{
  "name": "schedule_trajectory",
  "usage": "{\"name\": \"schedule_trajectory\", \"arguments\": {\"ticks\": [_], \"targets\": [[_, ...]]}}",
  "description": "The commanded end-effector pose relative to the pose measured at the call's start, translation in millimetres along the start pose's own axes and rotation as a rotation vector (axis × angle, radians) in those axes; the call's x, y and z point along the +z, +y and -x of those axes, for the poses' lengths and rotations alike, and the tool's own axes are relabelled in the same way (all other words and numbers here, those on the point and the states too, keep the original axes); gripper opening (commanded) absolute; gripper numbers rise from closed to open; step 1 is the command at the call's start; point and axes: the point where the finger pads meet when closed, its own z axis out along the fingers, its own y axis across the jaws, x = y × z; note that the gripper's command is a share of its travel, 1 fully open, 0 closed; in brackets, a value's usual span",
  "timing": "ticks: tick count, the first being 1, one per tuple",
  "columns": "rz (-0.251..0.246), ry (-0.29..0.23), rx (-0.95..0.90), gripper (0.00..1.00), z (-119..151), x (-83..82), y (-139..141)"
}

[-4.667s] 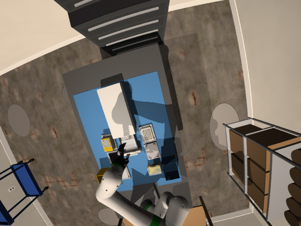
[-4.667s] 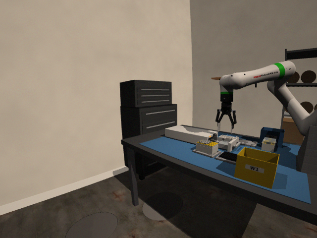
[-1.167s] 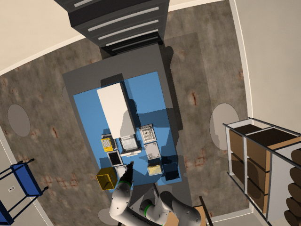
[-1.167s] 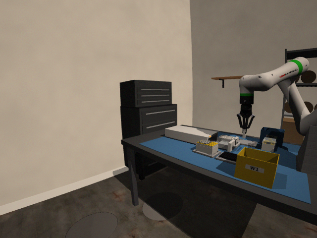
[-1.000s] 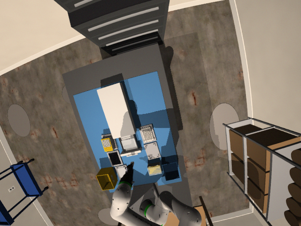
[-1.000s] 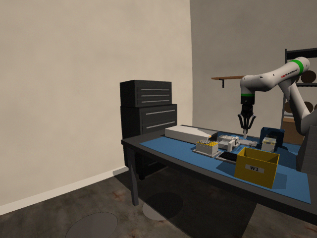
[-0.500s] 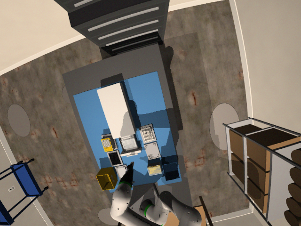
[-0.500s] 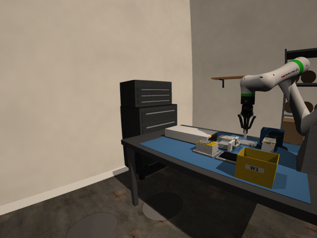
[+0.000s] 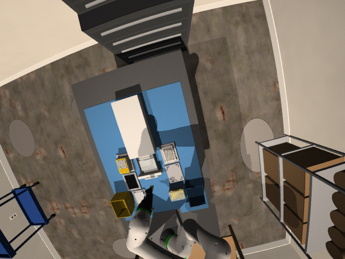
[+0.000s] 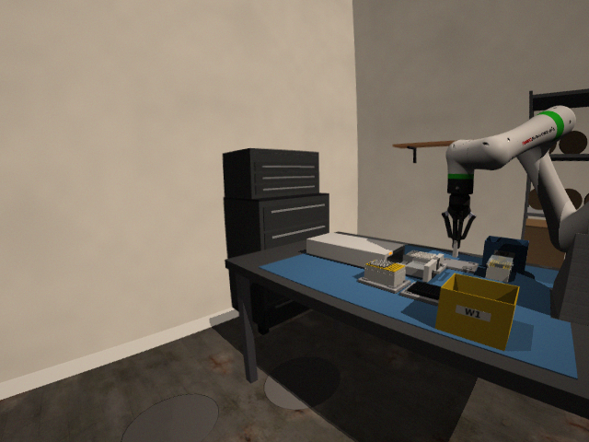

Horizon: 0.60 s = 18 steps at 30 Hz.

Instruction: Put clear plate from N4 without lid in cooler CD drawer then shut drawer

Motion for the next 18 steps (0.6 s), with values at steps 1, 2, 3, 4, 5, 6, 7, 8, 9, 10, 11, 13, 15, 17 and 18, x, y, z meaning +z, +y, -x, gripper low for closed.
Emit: {"name": "schedule_trajectory", "arguments": {"ticks": [1,2,3,4,5,6,7,8,9,10,11,13,15,17,18], "targets": [[0.000,0.000,0.000,0.00,-0.1,-0.2,0.1],[0.000,0.000,0.000,0.00,-0.1,-0.2,0.1],[0.000,0.000,0.000,0.00,-0.1,-0.2,0.1],[0.000,0.000,0.000,0.00,-0.1,-0.2,0.1],[0.000,0.000,0.000,0.00,-0.1,-0.2,0.1],[0.000,0.000,0.000,0.00,-0.1,-0.2,0.1],[0.000,0.000,0.000,0.00,-0.1,-0.2,0.1],[0.000,0.000,0.000,0.00,-0.1,-0.2,0.1],[0.000,0.000,0.000,0.00,-0.1,-0.2,0.1],[0.000,0.000,0.000,0.00,-0.1,-0.2,0.1],[0.000,0.000,0.000,0.00,-0.1,-0.2,0.1],[0.000,0.000,0.000,0.00,-0.1,-0.2,0.1],[0.000,0.000,0.000,0.00,-0.1,-0.2,0.1],[0.000,0.000,0.000,0.00,-0.1,2.5,0.1],[0.000,0.000,0.000,0.00,-0.1,3.8,0.1]]}}
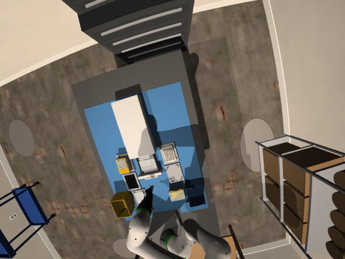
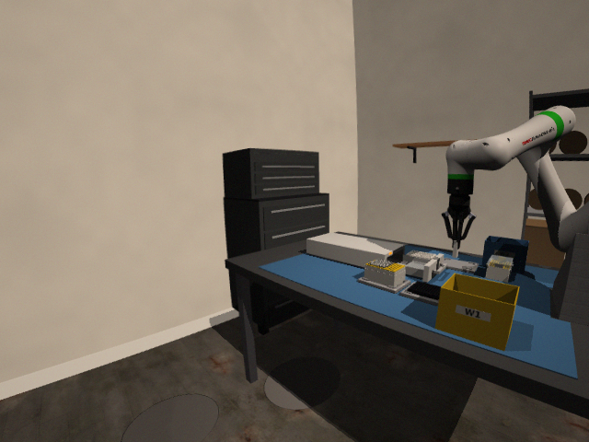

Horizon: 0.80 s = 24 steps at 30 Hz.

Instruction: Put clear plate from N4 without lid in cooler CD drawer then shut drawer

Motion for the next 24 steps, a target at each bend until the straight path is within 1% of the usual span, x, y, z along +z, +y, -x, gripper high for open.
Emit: {"name": "schedule_trajectory", "arguments": {"ticks": [1,24], "targets": [[0.000,0.000,0.000,0.00,0,4.0,0],[0.000,0.000,0.000,0.00,0,30.7,0]]}}
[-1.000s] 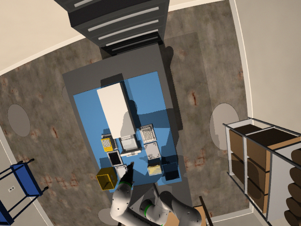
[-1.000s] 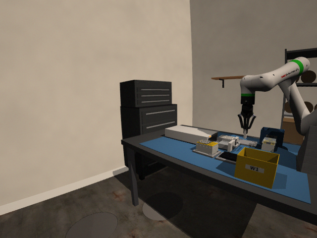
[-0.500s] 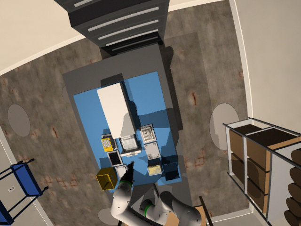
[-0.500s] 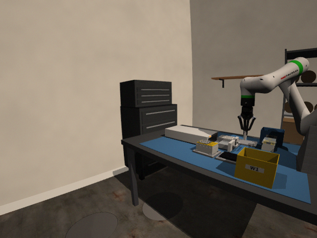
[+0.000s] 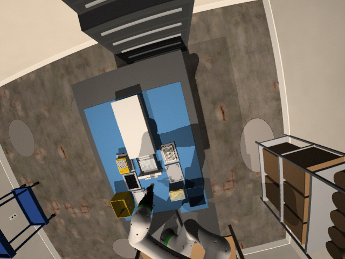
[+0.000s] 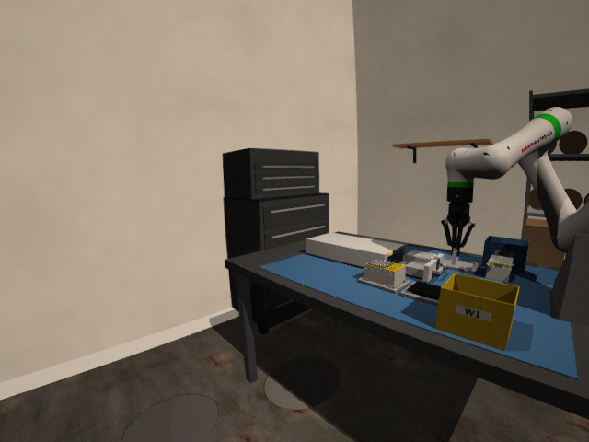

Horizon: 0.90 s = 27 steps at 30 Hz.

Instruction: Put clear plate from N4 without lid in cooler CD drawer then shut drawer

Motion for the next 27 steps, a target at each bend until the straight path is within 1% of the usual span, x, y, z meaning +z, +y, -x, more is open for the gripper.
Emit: {"name": "schedule_trajectory", "arguments": {"ticks": [1,27], "targets": [[0.001,0.000,0.000,0.00,0,2.5,0],[0.001,0.000,0.000,0.00,0,34.5,0]]}}
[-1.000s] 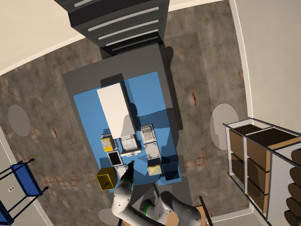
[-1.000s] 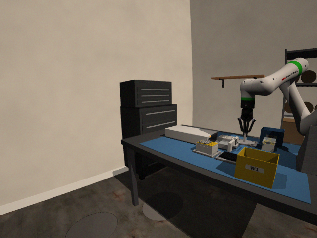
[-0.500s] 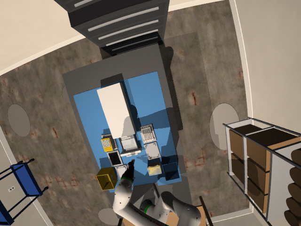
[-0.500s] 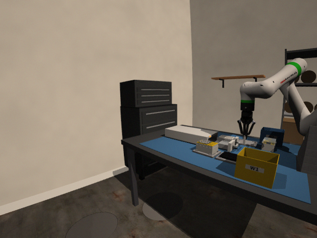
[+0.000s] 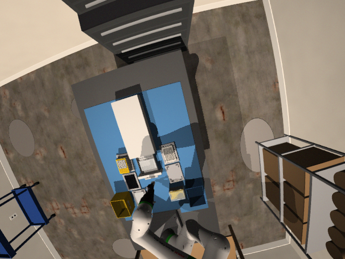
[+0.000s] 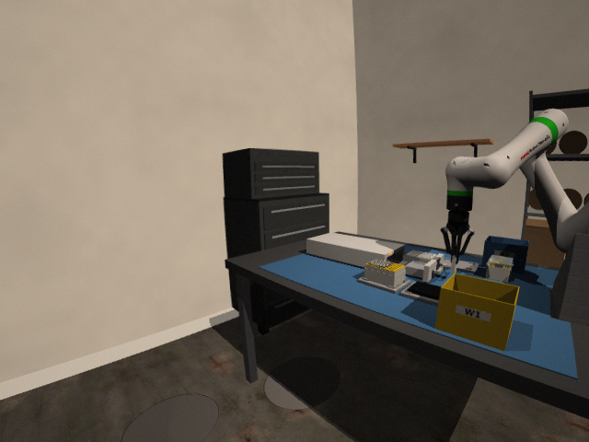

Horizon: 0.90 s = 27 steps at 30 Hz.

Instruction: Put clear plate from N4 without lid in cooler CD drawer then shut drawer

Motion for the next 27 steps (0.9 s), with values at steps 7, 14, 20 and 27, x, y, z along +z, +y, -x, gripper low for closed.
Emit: {"name": "schedule_trajectory", "arguments": {"ticks": [7,14,20,27], "targets": [[0.001,0.000,0.000,0.00,0,11.8,0],[0.001,0.000,0.000,0.00,0,19.8,0],[0.001,0.000,0.000,0.00,0,27.8,0],[0.001,0.000,0.000,0.00,0,29.8,0]]}}
